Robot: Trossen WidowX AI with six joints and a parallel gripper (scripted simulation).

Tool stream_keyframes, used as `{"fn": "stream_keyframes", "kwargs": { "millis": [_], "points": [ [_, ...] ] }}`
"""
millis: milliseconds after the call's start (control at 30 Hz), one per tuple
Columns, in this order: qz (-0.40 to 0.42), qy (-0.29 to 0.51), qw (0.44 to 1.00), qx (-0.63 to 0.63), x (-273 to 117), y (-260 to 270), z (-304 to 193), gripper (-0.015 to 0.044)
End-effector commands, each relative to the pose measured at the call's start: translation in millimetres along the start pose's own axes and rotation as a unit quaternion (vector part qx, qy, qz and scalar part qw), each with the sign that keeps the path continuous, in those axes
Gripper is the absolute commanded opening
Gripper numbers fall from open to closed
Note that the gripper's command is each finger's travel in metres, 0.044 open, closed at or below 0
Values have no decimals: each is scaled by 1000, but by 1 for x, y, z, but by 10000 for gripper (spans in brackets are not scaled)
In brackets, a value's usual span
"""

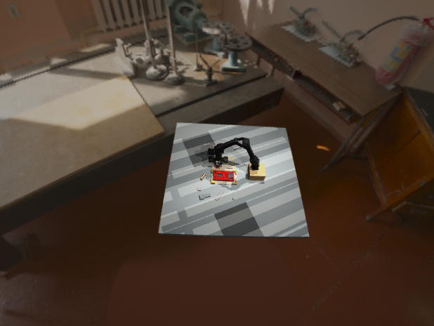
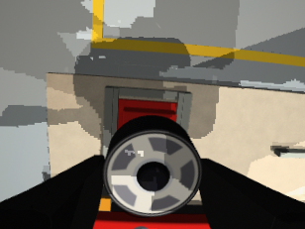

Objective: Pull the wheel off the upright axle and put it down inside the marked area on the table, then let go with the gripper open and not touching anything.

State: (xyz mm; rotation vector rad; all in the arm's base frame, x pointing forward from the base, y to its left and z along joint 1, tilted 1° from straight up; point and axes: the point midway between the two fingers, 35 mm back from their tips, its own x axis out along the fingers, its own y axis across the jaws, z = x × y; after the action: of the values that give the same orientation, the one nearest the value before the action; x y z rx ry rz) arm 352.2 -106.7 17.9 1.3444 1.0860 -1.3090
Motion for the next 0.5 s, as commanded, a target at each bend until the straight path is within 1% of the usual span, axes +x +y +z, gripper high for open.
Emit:
{"fn": "stream_keyframes", "kwargs": {
  "millis": [0, 467],
  "points": [
    [3, 0, 1000, 1, -5, 0, 0, 0],
    [3, -1, 1000, 2, -9, 0, 0, 0]
  ]
}}
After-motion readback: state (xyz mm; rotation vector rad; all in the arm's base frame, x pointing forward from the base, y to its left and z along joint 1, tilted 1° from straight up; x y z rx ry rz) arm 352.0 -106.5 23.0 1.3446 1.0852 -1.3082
